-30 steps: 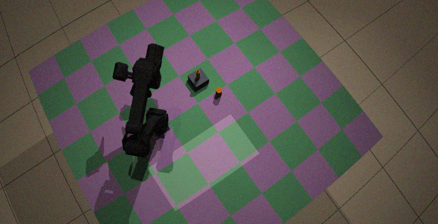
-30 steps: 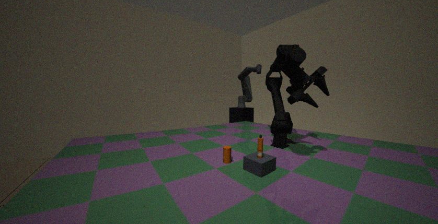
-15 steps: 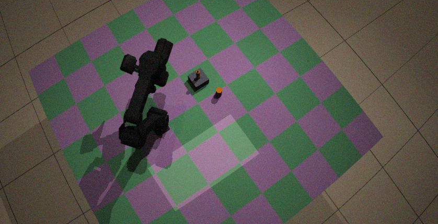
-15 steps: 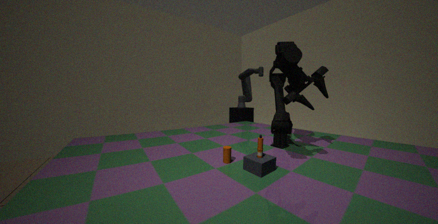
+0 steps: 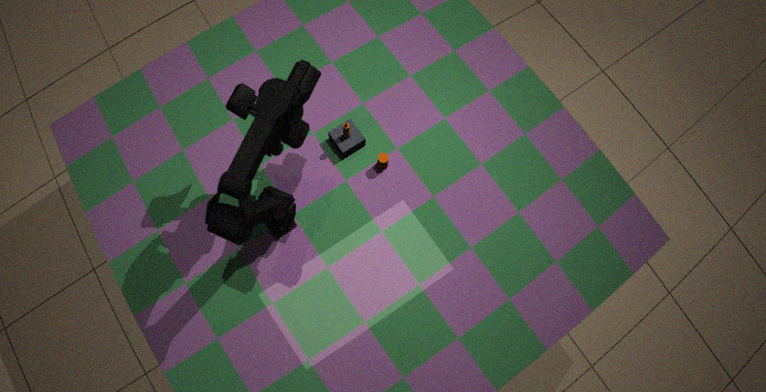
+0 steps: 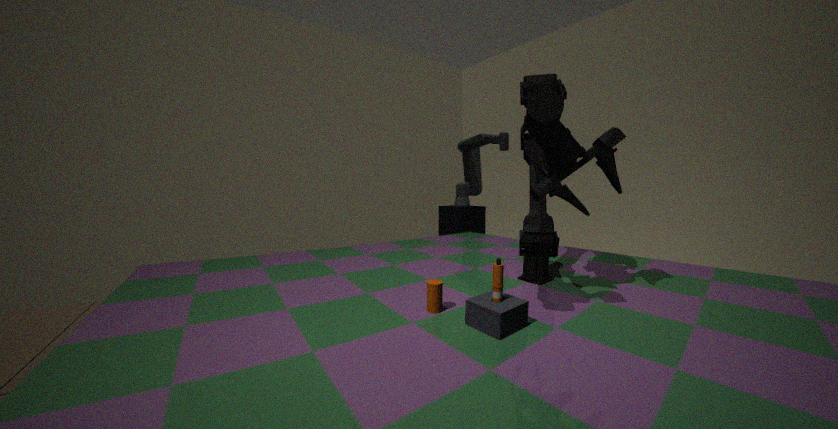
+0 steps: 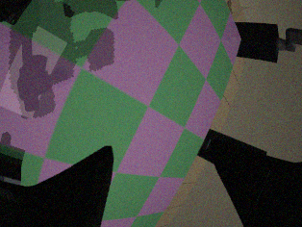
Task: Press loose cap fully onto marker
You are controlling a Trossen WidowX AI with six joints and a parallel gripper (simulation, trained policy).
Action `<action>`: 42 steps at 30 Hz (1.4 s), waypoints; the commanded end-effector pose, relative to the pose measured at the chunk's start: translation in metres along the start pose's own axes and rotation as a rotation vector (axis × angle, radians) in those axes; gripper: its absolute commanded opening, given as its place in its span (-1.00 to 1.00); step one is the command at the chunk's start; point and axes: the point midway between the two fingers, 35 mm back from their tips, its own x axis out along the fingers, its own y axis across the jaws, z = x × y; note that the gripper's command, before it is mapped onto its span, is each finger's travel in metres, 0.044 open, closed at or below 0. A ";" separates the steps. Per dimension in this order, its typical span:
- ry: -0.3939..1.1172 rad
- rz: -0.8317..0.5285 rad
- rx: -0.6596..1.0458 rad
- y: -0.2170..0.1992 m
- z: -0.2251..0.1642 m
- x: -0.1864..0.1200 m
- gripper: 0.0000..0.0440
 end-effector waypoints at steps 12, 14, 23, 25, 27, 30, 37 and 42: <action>0.024 0.066 0.122 0.028 -0.030 -0.011 0.45; 0.027 0.074 0.139 0.033 -0.033 -0.012 0.45; 0.042 0.108 0.215 0.054 -0.049 -0.020 0.45; 0.046 0.116 0.232 0.059 -0.052 -0.022 0.45; 0.049 0.123 0.248 0.064 -0.055 -0.023 0.45; 0.055 0.135 0.273 0.071 -0.060 -0.026 0.45; 0.067 0.162 0.331 0.090 -0.069 -0.034 0.45; 0.075 0.183 0.374 0.105 -0.074 -0.040 0.45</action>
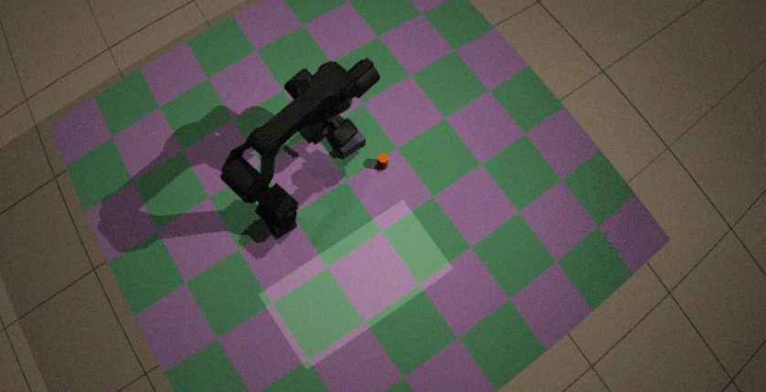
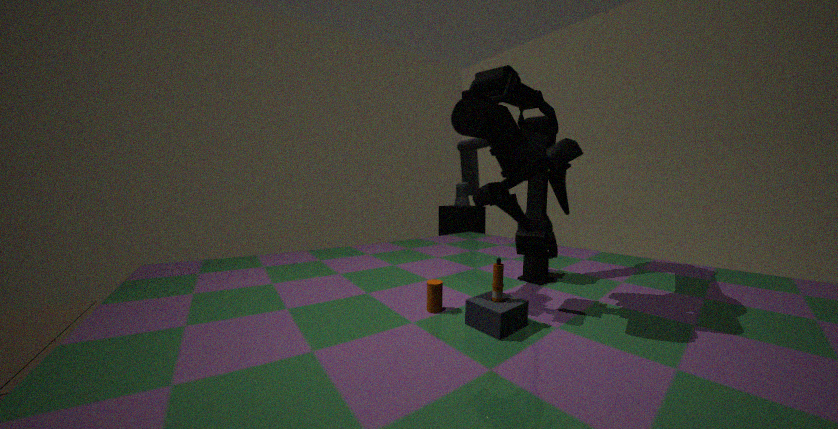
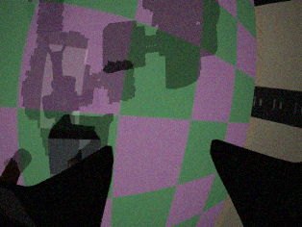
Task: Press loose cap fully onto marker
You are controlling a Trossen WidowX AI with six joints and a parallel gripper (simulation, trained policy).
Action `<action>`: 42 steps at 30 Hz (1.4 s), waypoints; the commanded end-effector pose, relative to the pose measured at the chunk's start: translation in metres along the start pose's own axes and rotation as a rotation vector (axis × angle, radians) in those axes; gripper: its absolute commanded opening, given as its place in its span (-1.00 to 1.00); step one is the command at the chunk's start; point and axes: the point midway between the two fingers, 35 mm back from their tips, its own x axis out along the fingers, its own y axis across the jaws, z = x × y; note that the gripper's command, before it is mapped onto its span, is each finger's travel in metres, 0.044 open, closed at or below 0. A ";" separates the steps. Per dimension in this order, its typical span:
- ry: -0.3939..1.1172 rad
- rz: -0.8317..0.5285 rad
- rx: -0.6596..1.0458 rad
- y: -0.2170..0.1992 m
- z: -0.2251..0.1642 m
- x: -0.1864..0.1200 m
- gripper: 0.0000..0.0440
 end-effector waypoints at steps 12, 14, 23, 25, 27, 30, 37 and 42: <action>0.029 0.070 0.114 0.040 -0.029 -0.011 0.45; 0.031 0.080 0.131 0.046 -0.032 -0.013 0.45; 0.039 0.125 0.200 0.073 -0.045 -0.018 0.45; 0.040 0.135 0.214 0.079 -0.047 -0.019 0.45; 0.041 0.145 0.228 0.085 -0.049 -0.020 0.45; 0.042 0.160 0.249 0.094 -0.053 -0.021 0.45; 0.043 0.195 0.292 0.116 -0.060 -0.023 0.45; 0.043 0.221 0.319 0.131 -0.064 -0.023 0.44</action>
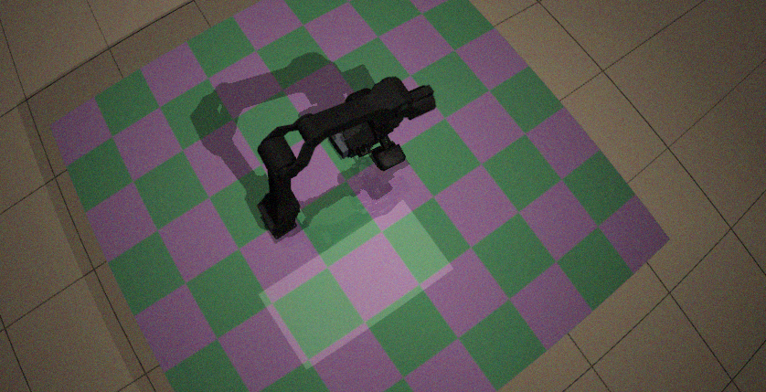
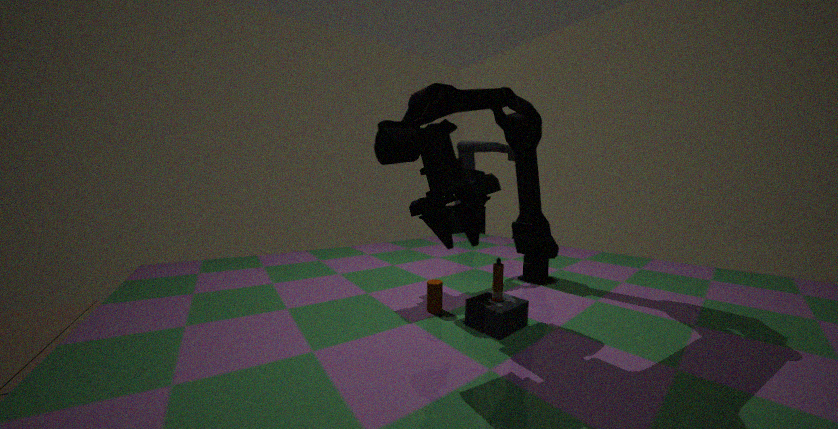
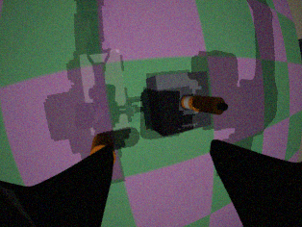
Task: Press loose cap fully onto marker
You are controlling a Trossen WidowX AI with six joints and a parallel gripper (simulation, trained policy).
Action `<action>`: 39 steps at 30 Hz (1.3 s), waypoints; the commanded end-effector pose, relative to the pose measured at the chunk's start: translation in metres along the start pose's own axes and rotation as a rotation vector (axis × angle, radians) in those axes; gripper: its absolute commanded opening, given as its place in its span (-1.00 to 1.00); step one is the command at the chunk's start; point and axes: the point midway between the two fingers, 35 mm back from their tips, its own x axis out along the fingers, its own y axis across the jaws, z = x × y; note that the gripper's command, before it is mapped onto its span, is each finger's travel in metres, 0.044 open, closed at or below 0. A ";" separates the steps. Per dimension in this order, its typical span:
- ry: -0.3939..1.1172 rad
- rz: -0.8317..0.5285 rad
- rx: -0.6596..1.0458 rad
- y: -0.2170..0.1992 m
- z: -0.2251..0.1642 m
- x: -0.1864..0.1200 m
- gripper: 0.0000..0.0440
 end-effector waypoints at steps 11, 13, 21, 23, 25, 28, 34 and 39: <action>0.012 0.076 0.046 0.031 -0.026 0.010 0.43; 0.011 0.088 0.049 0.035 -0.029 0.013 0.42; -0.008 0.134 0.054 0.046 -0.035 0.026 0.39; -0.015 0.145 0.053 0.048 -0.035 0.029 0.38; -0.022 0.156 0.052 0.050 -0.035 0.032 0.37; -0.033 0.171 0.049 0.052 -0.034 0.037 0.36; -0.054 0.191 0.042 0.055 -0.033 0.050 0.31; -0.071 0.201 0.035 0.057 -0.032 0.063 0.27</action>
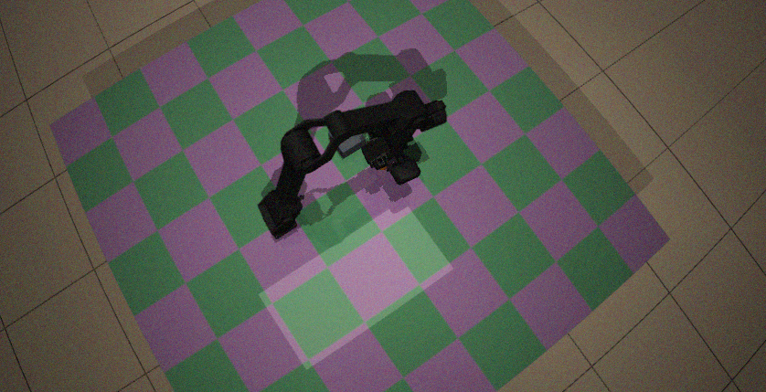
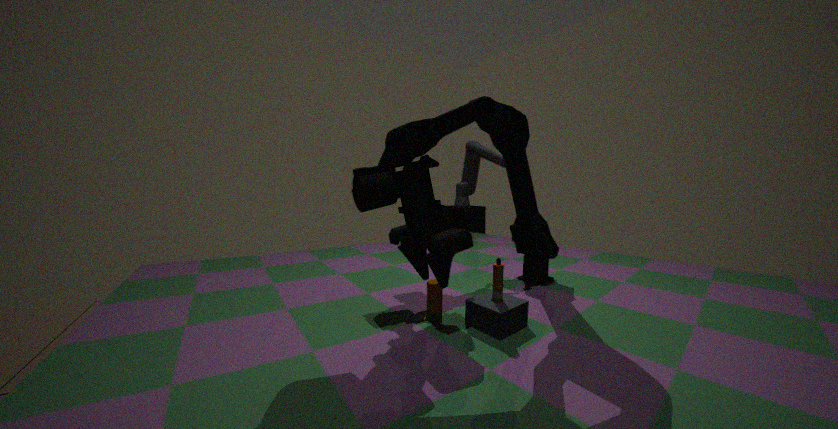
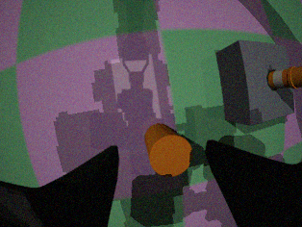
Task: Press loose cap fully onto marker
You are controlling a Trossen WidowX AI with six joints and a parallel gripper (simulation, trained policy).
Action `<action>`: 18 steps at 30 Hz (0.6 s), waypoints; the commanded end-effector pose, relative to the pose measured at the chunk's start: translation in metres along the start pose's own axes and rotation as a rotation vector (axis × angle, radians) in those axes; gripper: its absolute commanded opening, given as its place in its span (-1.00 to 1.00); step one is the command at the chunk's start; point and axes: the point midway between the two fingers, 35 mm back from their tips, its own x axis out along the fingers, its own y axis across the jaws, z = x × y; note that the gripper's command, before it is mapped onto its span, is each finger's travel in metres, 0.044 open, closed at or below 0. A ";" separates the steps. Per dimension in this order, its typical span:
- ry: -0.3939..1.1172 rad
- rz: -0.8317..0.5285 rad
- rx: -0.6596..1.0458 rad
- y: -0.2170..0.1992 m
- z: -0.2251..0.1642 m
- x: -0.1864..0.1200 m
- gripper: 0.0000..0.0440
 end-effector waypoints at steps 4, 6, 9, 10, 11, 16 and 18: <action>-0.024 0.019 -0.016 0.000 0.002 0.020 0.23; -0.026 0.025 -0.019 0.000 0.002 0.024 0.22; -0.023 0.035 -0.026 -0.001 0.002 0.028 0.16; -0.020 0.039 -0.028 -0.001 0.002 0.029 0.13; -0.017 0.042 -0.030 -0.001 0.002 0.029 0.08; 0.006 0.058 -0.039 -0.002 0.003 0.025 -0.49; 0.015 0.059 -0.044 -0.003 0.004 0.021 -0.72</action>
